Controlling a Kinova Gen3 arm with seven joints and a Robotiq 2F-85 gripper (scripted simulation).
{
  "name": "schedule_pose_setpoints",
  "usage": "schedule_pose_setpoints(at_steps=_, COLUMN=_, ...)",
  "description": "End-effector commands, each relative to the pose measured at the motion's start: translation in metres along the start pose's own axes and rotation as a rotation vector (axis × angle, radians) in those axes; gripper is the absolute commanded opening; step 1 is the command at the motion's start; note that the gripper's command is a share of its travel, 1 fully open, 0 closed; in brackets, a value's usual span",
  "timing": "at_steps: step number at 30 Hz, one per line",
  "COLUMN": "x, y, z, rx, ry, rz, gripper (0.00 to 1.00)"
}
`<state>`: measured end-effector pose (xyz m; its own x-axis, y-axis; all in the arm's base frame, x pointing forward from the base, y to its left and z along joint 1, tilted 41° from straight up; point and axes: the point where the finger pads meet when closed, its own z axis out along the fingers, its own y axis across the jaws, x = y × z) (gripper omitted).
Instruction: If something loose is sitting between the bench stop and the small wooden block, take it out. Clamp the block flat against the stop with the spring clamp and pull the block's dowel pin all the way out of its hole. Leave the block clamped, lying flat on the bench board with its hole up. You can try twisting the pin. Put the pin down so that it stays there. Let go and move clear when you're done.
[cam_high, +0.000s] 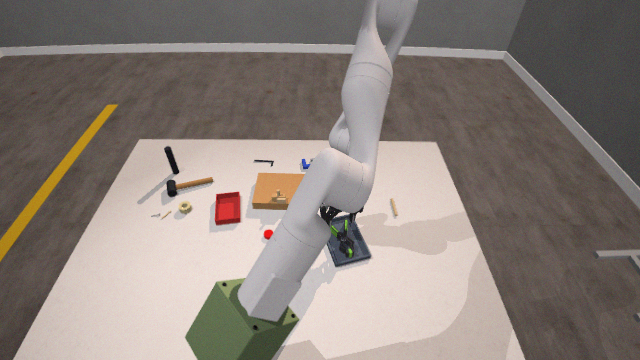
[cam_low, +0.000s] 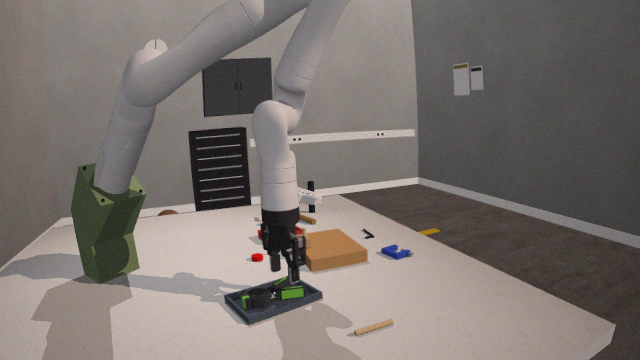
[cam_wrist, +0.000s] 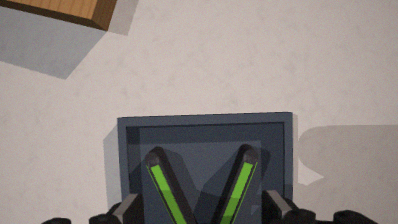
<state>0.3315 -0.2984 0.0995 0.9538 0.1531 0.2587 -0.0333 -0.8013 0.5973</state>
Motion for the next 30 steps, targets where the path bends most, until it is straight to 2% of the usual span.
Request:
schedule_pose_setpoints(at_steps=1, x=0.0000, y=-0.0010, z=-0.0005, rx=0.001, ry=0.002, rz=-0.001, gripper=0.77)
schedule_pose_setpoints(at_steps=30, x=0.0028, y=0.0002, z=0.0038, rx=-0.002, ry=0.006, rz=-0.001, gripper=0.77)
